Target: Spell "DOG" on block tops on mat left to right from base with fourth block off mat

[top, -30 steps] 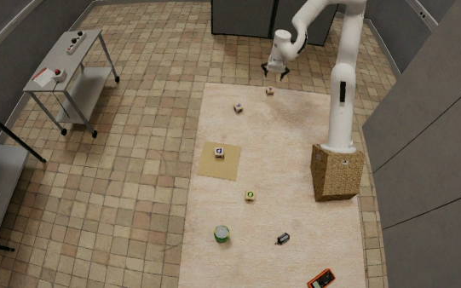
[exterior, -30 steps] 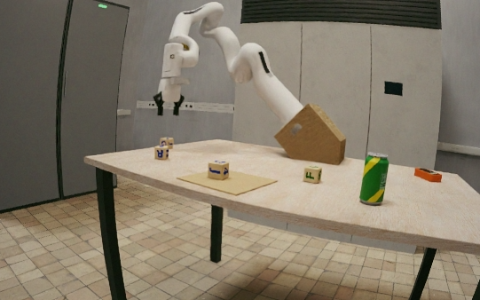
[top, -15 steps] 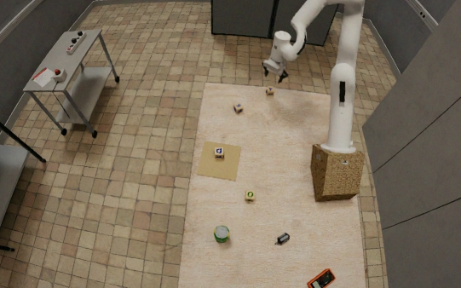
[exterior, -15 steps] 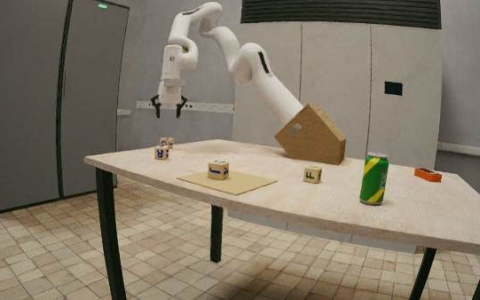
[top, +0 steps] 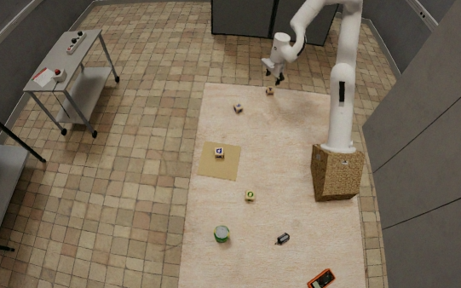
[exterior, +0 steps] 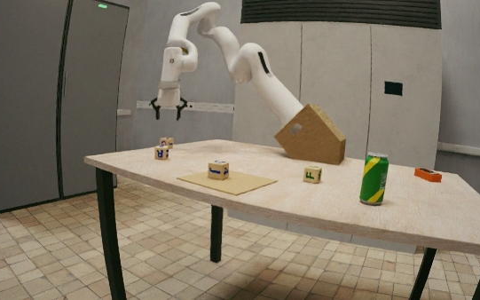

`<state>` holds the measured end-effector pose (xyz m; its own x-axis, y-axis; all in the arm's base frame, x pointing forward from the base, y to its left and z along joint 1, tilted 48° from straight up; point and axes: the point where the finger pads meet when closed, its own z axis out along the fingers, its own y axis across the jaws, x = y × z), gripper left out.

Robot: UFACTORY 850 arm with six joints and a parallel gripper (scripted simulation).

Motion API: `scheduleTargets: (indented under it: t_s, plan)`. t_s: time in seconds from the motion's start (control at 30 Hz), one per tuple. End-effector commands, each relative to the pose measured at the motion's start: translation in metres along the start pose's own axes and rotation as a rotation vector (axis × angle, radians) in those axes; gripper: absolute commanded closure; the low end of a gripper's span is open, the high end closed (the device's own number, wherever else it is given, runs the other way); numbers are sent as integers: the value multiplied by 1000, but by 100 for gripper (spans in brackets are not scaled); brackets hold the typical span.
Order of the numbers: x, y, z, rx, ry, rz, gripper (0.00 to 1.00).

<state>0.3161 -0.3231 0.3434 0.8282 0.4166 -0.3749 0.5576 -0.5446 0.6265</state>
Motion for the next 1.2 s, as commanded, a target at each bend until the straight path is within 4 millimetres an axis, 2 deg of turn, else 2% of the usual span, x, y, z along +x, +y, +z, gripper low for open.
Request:
scheduleTargets:
  t_s: [0.0,0.43,0.53,0.57,1.17]
  plan:
    - [0,0,3,-14,-3,139,0]
    - [0,0,10,-13,0,429,0]
    - [0,0,10,-13,0,436,0]
    - [0,0,10,-13,0,436,13]
    - [0,0,10,-13,0,436,13]
